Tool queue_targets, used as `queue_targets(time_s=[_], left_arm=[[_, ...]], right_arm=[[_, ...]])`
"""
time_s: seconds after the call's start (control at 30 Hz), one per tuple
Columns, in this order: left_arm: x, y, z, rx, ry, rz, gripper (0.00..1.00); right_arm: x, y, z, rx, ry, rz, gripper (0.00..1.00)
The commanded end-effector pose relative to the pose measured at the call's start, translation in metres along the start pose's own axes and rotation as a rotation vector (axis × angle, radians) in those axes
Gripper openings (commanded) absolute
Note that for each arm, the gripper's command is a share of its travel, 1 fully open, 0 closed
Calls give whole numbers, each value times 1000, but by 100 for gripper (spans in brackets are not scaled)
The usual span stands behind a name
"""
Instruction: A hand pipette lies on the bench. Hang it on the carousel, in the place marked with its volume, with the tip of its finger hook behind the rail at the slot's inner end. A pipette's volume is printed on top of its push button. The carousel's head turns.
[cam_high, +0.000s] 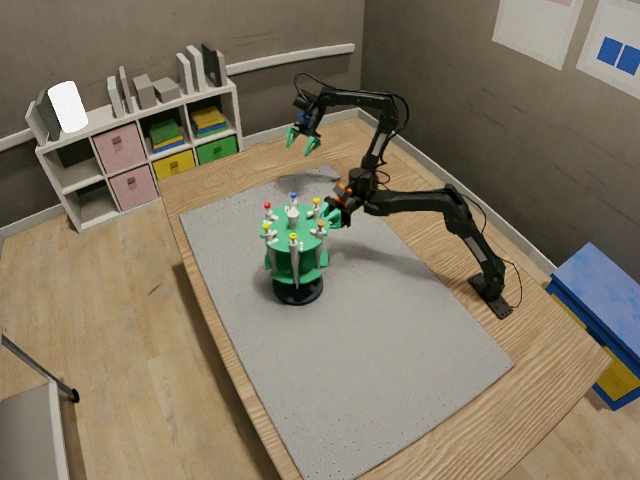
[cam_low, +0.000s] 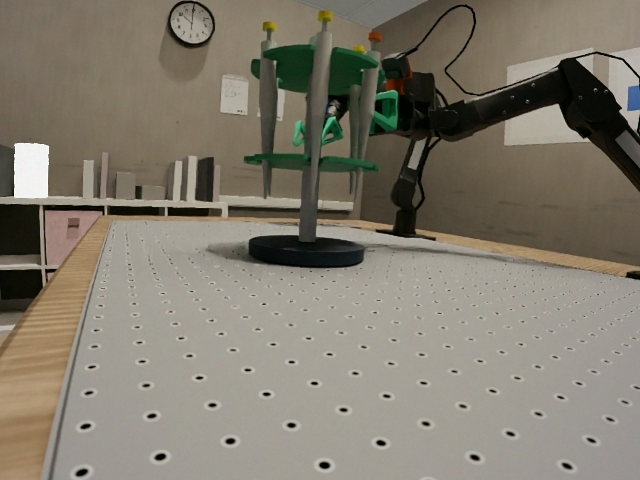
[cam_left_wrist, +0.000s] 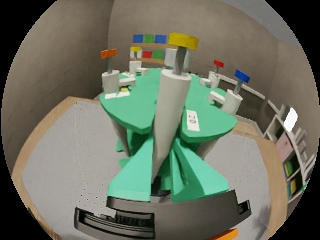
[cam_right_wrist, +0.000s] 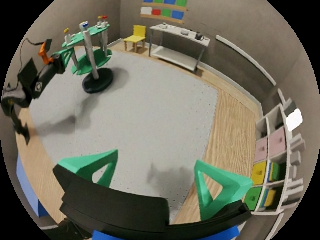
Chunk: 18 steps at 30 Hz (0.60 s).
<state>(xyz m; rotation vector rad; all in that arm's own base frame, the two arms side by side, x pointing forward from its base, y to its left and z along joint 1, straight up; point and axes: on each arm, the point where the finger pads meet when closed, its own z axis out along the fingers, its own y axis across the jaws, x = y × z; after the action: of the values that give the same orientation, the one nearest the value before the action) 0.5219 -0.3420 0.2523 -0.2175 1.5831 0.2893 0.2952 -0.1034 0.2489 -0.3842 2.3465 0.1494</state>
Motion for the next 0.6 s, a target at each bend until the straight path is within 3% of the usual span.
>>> queue_targets(time_s=[0.0, 0.57], left_arm=[[-48, 21, 4, -61, -35, -99, 12], [-51, 21, 4, -61, -43, -116, 12]], right_arm=[[-5, -4, -1, -2, -23, -8, 100], [-5, -4, -1, -2, -23, -8, 100]])
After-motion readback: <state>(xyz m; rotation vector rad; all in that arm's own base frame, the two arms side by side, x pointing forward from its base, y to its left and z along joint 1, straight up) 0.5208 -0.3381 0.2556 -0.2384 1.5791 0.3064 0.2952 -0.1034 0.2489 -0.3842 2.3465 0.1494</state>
